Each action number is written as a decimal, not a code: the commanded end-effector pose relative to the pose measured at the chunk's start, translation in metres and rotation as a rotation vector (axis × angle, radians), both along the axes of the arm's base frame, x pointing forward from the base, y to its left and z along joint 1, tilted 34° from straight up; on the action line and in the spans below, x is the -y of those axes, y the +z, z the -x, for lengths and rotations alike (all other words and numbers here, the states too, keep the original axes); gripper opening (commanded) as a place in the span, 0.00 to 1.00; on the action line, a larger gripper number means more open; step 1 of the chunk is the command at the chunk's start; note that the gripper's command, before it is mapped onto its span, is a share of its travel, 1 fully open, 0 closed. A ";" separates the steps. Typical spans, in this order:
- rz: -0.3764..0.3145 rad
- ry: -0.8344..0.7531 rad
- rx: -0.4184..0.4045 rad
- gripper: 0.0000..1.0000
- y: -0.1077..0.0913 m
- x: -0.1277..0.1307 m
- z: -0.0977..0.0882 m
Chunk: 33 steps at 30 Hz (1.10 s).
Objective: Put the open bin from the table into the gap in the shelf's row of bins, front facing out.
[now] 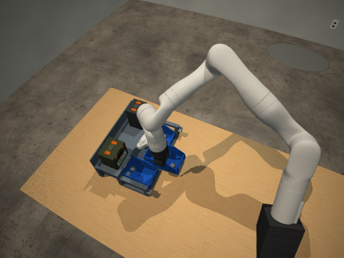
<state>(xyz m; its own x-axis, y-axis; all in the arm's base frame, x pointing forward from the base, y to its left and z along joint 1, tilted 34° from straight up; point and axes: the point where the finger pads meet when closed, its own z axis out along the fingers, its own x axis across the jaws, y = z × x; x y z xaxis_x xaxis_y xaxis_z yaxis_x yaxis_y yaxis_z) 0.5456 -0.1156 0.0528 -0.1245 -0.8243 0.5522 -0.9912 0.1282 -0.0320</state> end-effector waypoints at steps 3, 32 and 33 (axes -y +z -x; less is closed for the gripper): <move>0.001 0.000 0.007 0.00 -0.001 0.000 -0.001; 0.000 0.000 0.012 0.00 0.000 0.001 -0.005; 0.000 0.000 0.013 0.00 0.000 0.001 -0.006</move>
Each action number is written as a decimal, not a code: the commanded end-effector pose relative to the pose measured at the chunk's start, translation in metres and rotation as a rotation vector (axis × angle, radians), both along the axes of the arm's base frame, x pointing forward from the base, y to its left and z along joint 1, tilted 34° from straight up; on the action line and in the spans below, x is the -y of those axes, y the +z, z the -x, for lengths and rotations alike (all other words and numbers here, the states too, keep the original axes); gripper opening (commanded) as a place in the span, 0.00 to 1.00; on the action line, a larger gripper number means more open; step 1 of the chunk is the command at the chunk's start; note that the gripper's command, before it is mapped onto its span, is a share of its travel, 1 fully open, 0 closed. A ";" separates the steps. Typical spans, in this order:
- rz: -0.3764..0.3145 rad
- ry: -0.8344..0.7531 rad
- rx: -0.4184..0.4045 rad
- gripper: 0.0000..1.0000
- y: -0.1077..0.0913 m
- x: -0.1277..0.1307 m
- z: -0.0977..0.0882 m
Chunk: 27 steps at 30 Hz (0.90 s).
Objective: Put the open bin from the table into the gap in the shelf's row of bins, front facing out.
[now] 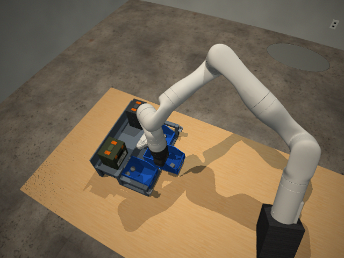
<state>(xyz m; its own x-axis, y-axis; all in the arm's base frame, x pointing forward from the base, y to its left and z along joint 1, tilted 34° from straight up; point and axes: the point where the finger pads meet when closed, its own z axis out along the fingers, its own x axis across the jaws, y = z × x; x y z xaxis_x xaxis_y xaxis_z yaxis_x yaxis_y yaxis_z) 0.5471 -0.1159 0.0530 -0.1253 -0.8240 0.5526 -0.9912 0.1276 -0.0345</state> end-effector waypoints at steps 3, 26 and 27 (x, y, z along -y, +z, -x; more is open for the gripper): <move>-0.001 0.000 0.013 0.00 0.000 0.000 -0.006; 0.001 0.009 0.026 0.00 0.001 0.002 -0.018; 0.001 0.009 0.026 0.00 0.001 0.002 -0.018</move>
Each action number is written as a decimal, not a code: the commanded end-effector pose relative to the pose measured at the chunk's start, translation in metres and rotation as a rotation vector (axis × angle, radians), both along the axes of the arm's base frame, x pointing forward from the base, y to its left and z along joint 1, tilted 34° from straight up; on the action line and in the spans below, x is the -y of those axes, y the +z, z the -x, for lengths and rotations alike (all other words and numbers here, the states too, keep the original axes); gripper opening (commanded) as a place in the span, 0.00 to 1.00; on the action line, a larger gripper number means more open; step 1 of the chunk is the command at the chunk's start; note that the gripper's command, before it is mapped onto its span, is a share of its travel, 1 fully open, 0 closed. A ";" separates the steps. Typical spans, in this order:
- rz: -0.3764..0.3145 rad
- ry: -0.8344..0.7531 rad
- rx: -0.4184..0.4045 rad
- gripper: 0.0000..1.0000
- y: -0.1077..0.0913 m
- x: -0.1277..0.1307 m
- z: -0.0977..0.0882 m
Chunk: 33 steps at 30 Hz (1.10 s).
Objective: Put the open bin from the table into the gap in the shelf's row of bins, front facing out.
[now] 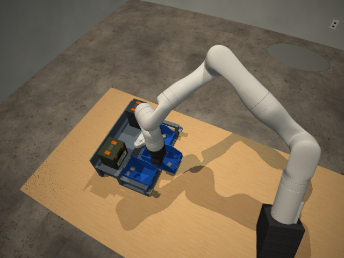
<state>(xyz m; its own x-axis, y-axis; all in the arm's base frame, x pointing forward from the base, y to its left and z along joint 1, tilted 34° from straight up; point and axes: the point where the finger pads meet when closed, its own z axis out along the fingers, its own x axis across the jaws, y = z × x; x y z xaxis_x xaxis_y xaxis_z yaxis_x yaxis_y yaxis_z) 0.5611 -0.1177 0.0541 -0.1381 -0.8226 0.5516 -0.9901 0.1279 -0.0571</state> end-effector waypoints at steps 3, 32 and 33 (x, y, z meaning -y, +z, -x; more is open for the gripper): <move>-0.001 0.010 0.004 0.00 0.000 0.000 -0.005; 0.000 0.017 0.001 0.00 0.000 0.000 -0.007; -0.001 0.018 0.000 0.00 0.000 0.000 -0.007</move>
<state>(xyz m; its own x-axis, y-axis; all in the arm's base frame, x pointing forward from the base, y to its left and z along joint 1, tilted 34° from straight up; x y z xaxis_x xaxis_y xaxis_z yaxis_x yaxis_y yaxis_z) 0.5650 -0.1181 0.0536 -0.1305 -0.8236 0.5519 -0.9913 0.1193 -0.0564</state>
